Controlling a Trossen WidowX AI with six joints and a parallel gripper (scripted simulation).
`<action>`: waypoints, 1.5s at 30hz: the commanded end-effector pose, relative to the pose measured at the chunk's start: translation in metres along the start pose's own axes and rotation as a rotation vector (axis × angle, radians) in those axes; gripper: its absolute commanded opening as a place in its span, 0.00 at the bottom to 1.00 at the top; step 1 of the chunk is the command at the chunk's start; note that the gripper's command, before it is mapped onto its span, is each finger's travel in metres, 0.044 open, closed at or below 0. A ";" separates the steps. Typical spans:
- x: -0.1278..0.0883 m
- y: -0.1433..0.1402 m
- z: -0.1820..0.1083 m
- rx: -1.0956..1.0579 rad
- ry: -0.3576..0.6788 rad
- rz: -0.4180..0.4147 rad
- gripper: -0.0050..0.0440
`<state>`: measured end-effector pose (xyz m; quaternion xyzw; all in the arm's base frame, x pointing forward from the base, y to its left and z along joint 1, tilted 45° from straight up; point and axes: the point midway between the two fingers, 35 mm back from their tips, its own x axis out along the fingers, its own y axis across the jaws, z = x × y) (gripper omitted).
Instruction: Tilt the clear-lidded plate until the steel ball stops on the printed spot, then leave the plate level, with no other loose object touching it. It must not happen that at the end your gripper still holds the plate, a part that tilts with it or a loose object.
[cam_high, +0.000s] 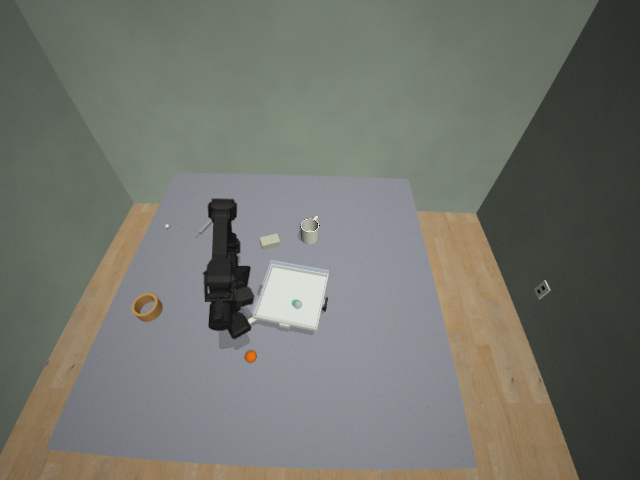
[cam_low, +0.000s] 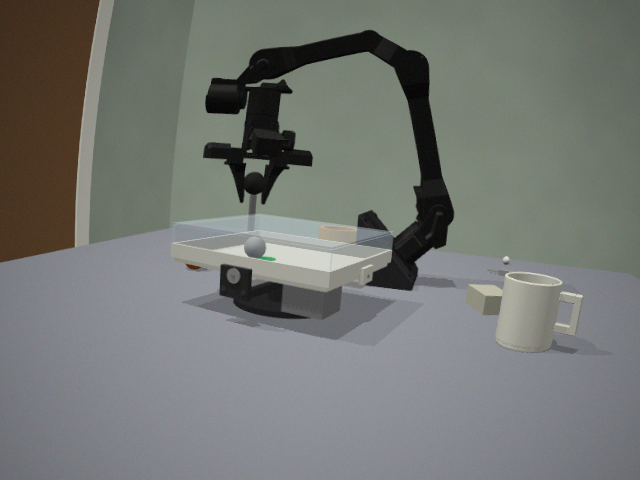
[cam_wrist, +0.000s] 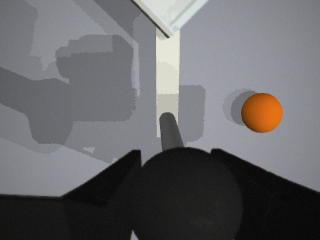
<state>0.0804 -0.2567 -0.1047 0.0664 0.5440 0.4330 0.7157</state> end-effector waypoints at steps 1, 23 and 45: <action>0.002 -0.001 0.000 0.003 -0.005 -0.004 0.41; -0.001 -0.002 0.001 0.003 -0.004 -0.005 0.41; 0.001 -0.001 0.000 0.003 -0.004 -0.005 0.41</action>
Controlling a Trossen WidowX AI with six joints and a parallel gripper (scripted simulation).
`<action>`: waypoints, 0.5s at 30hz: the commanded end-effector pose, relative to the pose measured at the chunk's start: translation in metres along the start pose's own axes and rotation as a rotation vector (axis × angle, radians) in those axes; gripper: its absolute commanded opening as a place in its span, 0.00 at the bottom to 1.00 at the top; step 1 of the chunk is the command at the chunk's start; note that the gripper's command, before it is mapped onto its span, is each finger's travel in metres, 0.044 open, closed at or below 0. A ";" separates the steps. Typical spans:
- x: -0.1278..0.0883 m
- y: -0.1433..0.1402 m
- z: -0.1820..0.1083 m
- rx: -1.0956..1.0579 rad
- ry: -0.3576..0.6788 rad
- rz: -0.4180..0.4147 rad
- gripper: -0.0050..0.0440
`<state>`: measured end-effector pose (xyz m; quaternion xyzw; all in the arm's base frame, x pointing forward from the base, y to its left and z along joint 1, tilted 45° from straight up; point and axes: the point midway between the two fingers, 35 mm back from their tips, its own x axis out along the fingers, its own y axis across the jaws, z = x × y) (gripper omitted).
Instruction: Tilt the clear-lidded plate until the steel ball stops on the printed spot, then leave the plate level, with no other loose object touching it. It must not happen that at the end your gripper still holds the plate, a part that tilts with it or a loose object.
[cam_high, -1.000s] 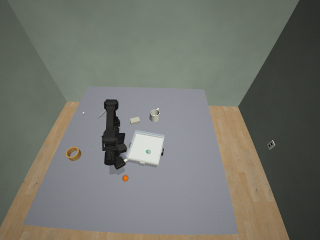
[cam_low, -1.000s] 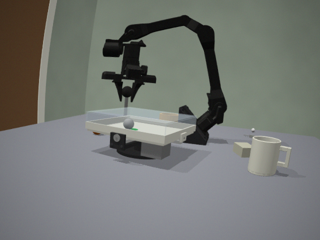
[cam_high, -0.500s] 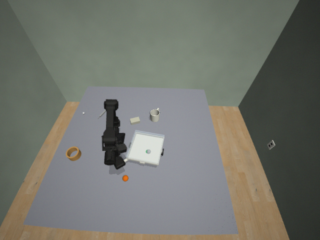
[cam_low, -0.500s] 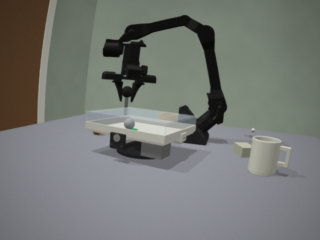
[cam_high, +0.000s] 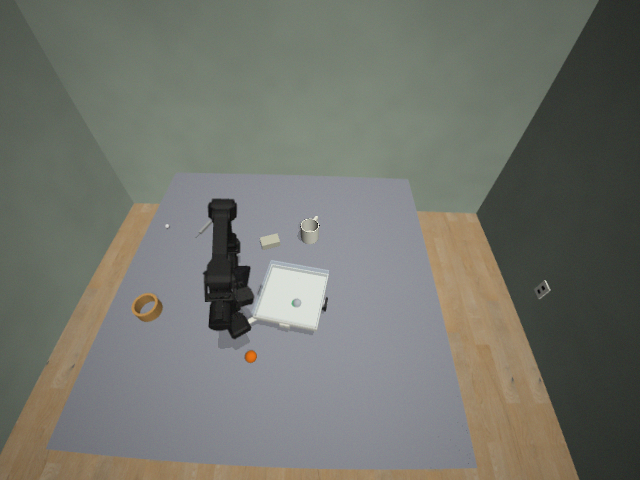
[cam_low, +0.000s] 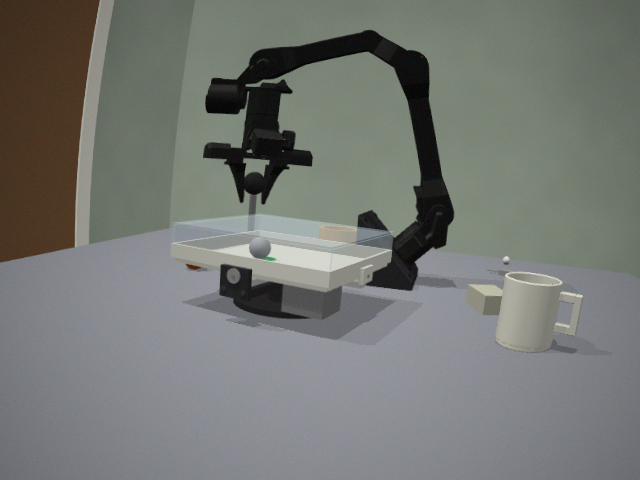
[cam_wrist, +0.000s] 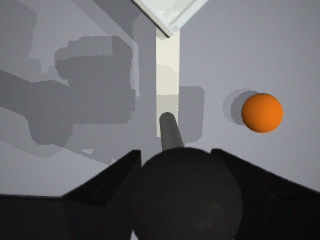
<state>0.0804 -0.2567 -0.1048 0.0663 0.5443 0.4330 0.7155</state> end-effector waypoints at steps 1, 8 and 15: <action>0.001 -0.001 0.000 0.003 -0.005 -0.005 0.41; 0.002 -0.001 0.000 0.003 -0.005 -0.005 0.41; -0.002 0.001 0.001 0.003 -0.005 -0.007 0.41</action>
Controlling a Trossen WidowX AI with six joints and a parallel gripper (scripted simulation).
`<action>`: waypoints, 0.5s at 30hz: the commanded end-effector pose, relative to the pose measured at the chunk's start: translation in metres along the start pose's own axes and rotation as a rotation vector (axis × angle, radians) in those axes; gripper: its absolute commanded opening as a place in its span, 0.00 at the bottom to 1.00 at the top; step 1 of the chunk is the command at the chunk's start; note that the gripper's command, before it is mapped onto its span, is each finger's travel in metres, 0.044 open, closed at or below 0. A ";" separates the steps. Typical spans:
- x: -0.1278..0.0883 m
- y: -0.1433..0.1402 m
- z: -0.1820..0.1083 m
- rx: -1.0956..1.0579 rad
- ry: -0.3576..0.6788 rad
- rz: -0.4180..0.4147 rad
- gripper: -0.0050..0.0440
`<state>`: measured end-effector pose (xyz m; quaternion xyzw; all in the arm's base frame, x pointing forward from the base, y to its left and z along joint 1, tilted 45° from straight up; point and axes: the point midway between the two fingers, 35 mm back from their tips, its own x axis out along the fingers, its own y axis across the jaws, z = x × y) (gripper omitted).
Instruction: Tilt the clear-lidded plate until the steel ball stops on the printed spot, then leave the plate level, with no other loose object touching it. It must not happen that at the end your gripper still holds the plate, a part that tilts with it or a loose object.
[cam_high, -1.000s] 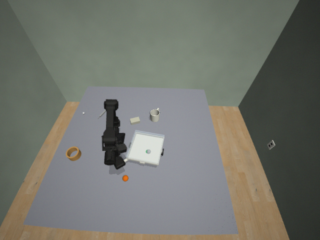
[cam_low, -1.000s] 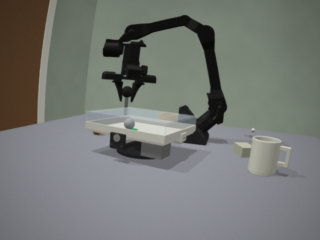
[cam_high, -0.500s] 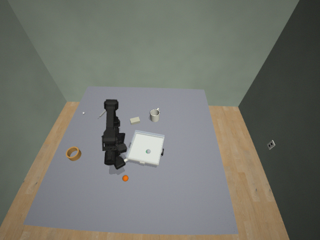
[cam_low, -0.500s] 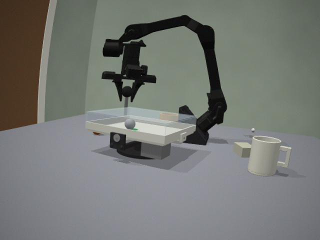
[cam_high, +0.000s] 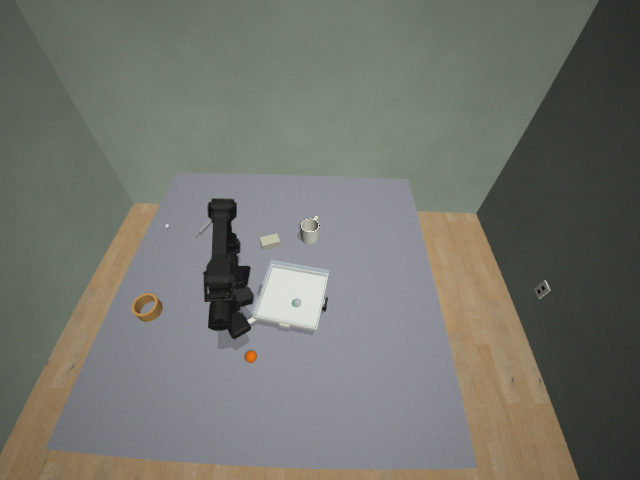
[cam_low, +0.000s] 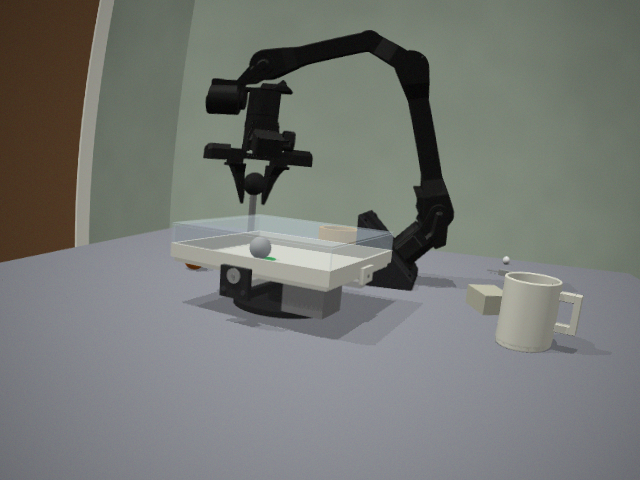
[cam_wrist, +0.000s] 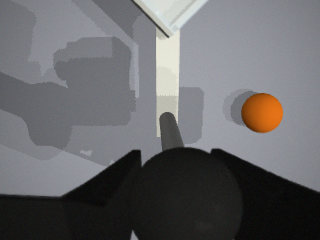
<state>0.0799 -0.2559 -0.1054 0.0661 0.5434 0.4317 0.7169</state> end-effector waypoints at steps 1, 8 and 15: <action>-0.003 0.001 0.002 0.003 -0.002 -0.004 0.41; -0.001 -0.004 0.001 0.003 -0.001 -0.003 0.41; 0.000 -0.001 0.000 0.003 -0.002 -0.002 0.41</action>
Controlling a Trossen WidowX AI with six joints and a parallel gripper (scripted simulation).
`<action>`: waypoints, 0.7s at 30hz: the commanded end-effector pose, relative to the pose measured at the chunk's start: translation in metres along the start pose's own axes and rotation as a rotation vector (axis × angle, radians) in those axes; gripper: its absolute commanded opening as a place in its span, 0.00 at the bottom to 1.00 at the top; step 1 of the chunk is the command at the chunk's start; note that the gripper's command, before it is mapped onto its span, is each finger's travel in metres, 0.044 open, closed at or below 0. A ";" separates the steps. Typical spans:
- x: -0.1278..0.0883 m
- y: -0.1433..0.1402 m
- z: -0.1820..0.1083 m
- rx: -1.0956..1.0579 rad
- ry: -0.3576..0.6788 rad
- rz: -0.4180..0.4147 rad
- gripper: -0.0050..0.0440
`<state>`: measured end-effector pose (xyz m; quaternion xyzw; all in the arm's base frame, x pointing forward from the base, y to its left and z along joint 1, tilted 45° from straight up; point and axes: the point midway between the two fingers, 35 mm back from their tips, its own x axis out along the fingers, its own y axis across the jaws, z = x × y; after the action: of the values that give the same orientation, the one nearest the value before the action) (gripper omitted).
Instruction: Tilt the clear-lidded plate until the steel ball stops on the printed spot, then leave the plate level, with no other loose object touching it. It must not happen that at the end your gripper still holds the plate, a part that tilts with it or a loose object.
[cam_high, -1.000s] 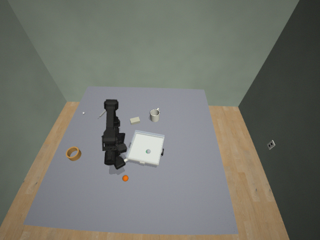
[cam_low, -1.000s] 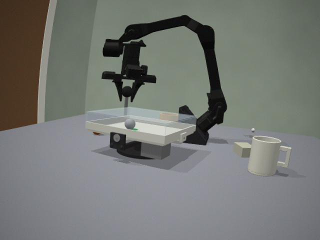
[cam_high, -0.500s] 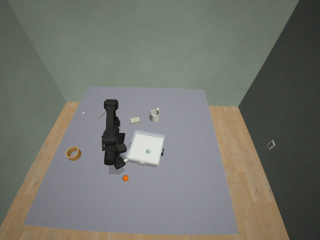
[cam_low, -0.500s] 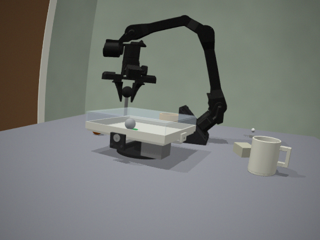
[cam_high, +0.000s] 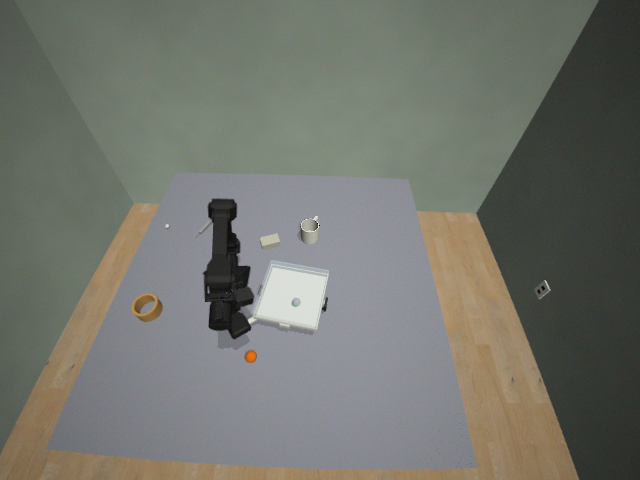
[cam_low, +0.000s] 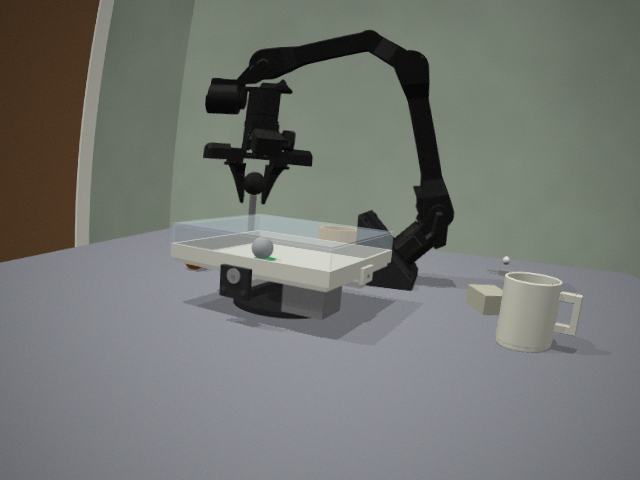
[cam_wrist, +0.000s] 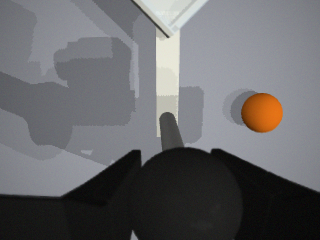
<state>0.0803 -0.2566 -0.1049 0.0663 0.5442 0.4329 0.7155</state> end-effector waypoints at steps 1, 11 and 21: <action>0.001 -0.001 0.000 0.003 -0.004 -0.005 0.41; 0.000 -0.001 0.001 0.003 -0.005 -0.005 0.41; 0.000 -0.001 0.001 0.003 -0.005 -0.005 0.41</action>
<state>0.0803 -0.2564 -0.1052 0.0666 0.5440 0.4330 0.7156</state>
